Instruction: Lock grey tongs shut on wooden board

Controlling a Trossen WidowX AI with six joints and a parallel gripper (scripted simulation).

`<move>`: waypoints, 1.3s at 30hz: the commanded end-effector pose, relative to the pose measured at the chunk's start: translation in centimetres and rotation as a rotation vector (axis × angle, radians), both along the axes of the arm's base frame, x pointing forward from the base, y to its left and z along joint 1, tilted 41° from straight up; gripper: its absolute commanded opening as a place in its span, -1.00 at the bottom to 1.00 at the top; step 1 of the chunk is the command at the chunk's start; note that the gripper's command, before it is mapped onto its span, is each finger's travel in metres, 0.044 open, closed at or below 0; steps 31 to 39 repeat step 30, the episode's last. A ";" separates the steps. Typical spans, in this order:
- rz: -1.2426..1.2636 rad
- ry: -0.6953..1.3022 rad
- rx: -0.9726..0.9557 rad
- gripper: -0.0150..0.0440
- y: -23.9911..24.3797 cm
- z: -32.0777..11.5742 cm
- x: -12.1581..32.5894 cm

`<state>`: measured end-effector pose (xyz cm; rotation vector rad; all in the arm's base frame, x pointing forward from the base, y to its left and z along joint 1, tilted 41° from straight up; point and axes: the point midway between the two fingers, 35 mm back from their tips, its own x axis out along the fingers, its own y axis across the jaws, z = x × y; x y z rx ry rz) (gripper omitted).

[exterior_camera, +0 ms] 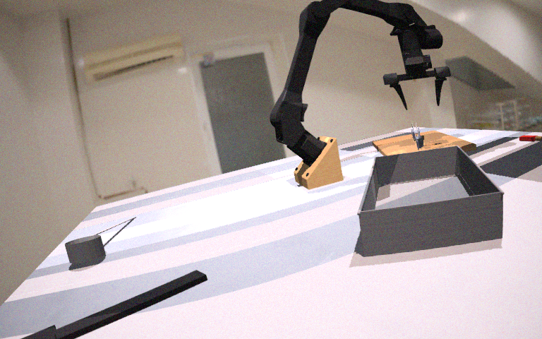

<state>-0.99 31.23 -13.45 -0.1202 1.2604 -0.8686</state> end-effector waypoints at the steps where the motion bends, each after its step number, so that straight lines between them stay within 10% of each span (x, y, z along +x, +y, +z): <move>1: -0.002 -0.009 0.005 1.00 0.8 4.1 4.7; 39: -0.022 -0.010 0.010 1.00 3.4 8.0 4.8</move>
